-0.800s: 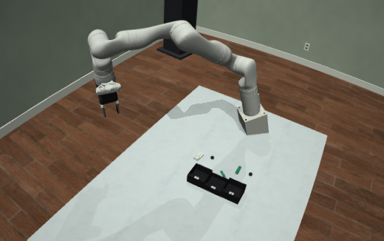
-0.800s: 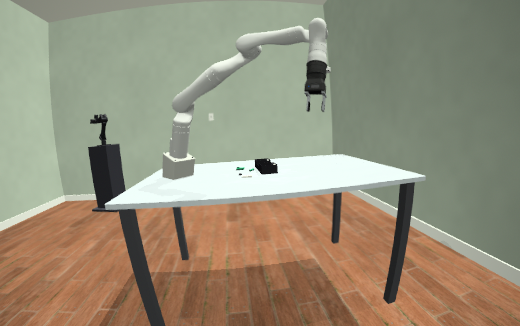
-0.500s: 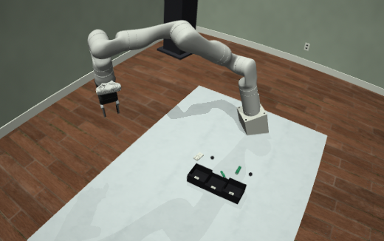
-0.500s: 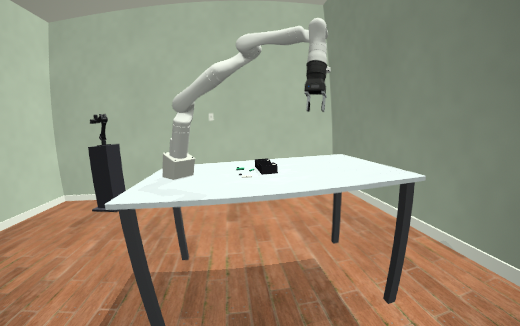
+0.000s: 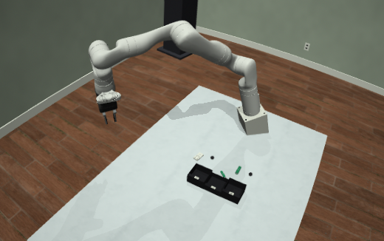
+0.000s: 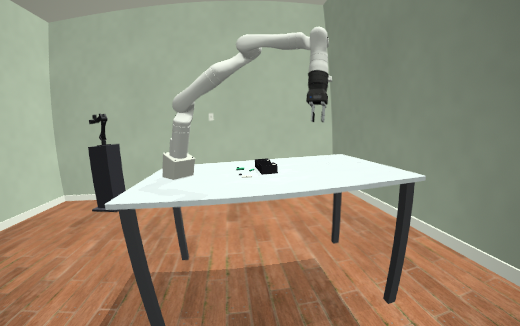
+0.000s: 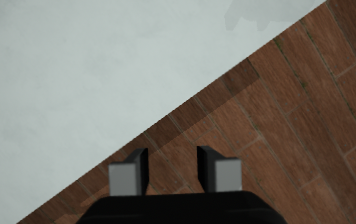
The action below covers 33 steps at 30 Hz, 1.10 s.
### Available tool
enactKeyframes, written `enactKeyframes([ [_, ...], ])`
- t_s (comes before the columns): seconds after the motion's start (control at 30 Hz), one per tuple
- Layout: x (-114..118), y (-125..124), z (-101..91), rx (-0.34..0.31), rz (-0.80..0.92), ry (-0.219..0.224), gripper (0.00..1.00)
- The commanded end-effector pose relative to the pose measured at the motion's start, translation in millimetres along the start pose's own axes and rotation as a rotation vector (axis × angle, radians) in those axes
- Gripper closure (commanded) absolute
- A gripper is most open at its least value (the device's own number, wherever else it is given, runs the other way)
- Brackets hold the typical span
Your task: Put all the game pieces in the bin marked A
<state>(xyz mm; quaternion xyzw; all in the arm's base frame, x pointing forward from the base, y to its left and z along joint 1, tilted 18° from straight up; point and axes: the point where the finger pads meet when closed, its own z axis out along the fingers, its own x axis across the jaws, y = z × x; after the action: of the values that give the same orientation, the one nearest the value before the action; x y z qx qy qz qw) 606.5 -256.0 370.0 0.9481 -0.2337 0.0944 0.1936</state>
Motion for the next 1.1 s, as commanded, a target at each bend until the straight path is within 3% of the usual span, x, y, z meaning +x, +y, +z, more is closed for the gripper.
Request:
enactKeyframes([
  [0.0, -5, -8, 24.4, -0.001, -0.006, -0.016, 0.69],
  [0.1, -4, -14, 46.7, -0.001, -0.006, -0.016, 0.69],
  [0.37, -19, -34, 39.4, 0.019, -0.117, -0.004, 0.69],
  [0.77, -69, -89, 30.8, 0.068, -0.430, 0.010, 0.69],
  [1.07, -102, -118, 25.8, 0.084, -0.560, 0.020, 0.69],
])
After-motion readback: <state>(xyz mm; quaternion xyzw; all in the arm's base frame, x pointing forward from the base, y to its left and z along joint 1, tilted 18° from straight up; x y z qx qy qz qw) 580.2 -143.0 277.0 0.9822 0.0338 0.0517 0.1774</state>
